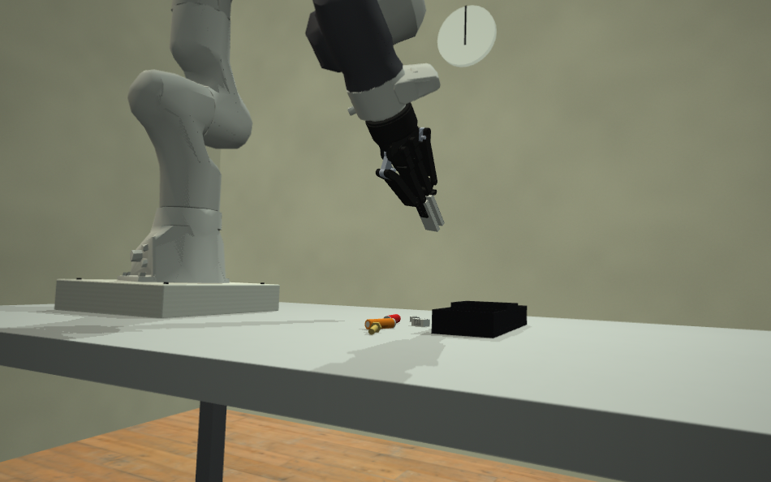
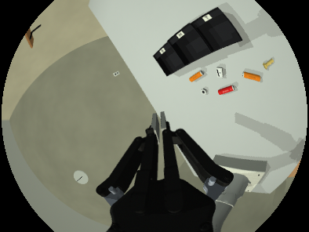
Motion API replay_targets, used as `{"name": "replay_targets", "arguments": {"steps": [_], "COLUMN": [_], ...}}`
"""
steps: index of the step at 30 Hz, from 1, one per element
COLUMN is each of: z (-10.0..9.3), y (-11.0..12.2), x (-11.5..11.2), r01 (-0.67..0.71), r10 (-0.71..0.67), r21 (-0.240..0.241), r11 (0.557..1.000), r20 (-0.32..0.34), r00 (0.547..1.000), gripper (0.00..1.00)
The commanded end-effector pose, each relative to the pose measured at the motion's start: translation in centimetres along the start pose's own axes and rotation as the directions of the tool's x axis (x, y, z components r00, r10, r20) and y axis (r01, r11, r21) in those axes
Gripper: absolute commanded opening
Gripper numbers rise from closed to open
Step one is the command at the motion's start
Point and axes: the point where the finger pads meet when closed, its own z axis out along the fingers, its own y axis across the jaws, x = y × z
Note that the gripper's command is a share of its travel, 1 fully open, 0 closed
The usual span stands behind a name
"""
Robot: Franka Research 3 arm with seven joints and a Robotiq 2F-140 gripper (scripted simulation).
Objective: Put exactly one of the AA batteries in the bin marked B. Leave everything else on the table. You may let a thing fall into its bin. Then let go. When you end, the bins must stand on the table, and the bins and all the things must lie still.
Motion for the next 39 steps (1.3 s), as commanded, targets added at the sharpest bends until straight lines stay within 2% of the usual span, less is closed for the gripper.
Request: {"name": "replay_targets", "arguments": {"steps": [1,3,6,9,10,12,13,15,16,18,20,21,22,23,25,27,29,30,32,39], "z": [-0.6,-0.6,-1.7,-2.7,-2.7,-3.6,-3.6,-4.6,-4.6,-5.7,-5.7,-6.5,-6.9,-6.9,-8.1,-8.1,-9.4,-9.4,-10.7,-10.7], "y": [1.6,1.6,3.0,3.9,3.9,4.4,4.4,4.9,4.9,5.3,5.3,5.4,5.5,5.5,5.6,5.6,5.5,5.5,5.2,5.2], "x": [-0.7,-0.7,-1.1,-1.1,-1.1,-0.9,-0.9,-0.6,-0.6,-0.1,-0.1,0.2,0.4,0.4,1.0,1.0,1.8,1.8,2.6,2.6], "r01": [-0.038,-0.038,0.011,0.054,0.053,0.084,0.084,0.113,0.113,0.141,0.141,0.157,0.166,0.166,0.189,0.189,0.209,0.209,0.226,0.226], "r10": [0.042,0.042,-0.001,-0.039,-0.038,-0.068,-0.068,-0.099,-0.099,-0.132,-0.132,-0.154,-0.168,-0.168,-0.205,-0.205,-0.245,-0.245,-0.286,-0.286], "r21": [-0.13,-0.13,-0.246,-0.336,-0.34,-0.406,-0.406,-0.469,-0.469,-0.53,-0.53,-0.566,-0.587,-0.587,-0.641,-0.641,-0.691,-0.691,-0.737,-0.737], "r11": [0.991,0.991,0.969,0.94,0.939,0.91,0.91,0.876,0.876,0.836,0.836,0.809,0.792,0.792,0.744,0.744,0.692,0.692,0.637,0.637], "r20": [0.027,0.027,0.042,0.051,0.051,0.054,0.054,0.055,0.055,0.054,0.054,0.053,0.053,0.053,0.051,0.051,0.048,0.048,0.045,0.045], "r00": [0.999,0.999,0.999,0.998,0.998,0.996,0.996,0.994,0.994,0.99,0.99,0.987,0.984,0.984,0.977,0.977,0.968,0.968,0.957,0.957], "gripper": [0.05,0.05,0.05,0.05,0.05,0.05,0.05,0.05,0.05,0.05,0.05,0.05,0.05,0.05,0.05,0.05,0.05,0.05,0.05,0.05]}}
